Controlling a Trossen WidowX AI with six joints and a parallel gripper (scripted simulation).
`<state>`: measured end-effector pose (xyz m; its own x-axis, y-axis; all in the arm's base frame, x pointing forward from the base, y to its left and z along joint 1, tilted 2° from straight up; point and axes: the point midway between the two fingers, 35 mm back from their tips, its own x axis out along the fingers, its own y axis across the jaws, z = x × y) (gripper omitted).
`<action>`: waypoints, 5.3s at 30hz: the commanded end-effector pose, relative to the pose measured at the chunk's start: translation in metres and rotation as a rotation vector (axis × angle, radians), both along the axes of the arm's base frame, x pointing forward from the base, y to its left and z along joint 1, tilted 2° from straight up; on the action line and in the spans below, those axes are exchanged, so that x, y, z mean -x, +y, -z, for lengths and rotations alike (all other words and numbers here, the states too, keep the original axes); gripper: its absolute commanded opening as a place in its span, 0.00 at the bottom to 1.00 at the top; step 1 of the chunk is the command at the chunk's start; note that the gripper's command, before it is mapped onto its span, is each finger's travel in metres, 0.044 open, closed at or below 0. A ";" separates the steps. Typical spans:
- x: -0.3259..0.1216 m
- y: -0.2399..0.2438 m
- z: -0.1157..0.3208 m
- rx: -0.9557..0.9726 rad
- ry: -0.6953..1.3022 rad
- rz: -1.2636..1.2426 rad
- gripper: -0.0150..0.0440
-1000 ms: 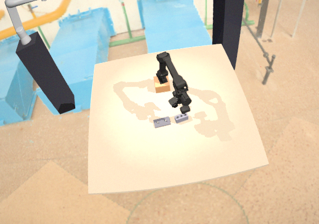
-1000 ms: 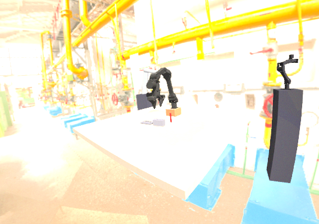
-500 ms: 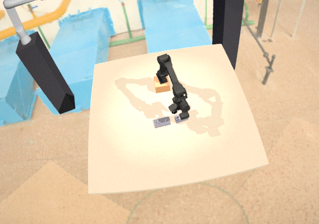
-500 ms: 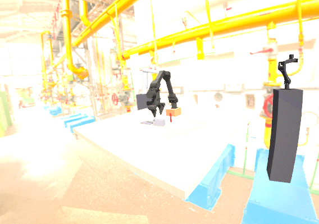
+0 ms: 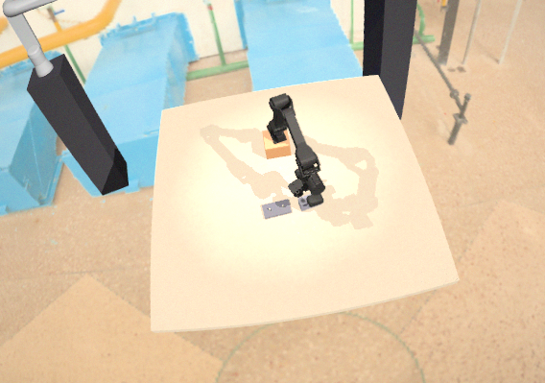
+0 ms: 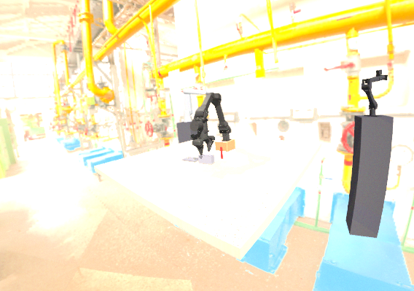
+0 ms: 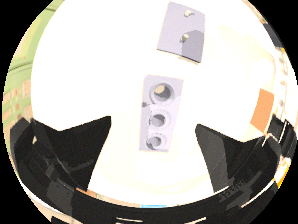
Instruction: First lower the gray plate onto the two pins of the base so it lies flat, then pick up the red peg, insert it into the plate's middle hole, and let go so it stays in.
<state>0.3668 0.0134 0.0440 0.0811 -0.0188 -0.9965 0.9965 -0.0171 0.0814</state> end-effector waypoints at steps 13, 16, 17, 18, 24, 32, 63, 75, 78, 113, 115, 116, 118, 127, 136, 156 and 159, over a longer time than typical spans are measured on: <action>0.001 0.001 0.032 -0.004 0.017 -0.004 1.00; 0.001 0.001 0.037 -0.004 0.017 -0.004 1.00; 0.001 0.001 0.038 -0.004 0.017 -0.004 1.00; 0.001 0.001 0.040 -0.004 0.017 -0.004 1.00; 0.000 0.001 0.049 -0.004 0.017 -0.004 1.00; 0.001 0.001 0.056 -0.004 0.017 -0.004 1.00; -0.005 0.002 0.024 -0.004 0.016 -0.004 0.25; -0.006 0.004 -0.013 -0.005 0.016 -0.004 0.25; -0.006 0.005 -0.023 -0.005 0.016 -0.004 0.25; 0.002 -0.030 -0.061 -0.003 0.016 0.019 0.25; 0.003 -0.036 -0.058 -0.003 0.016 0.023 0.25; 0.003 -0.039 -0.056 -0.003 0.016 0.025 0.25; 0.004 -0.045 -0.053 -0.002 0.016 0.029 0.25; 0.008 -0.071 -0.040 -0.001 0.017 0.045 0.25; 0.015 -0.096 -0.026 0.000 0.017 0.062 0.25; 0.037 -0.145 0.000 0.003 0.018 0.097 0.25; 0.037 -0.145 0.000 0.003 0.018 0.097 0.25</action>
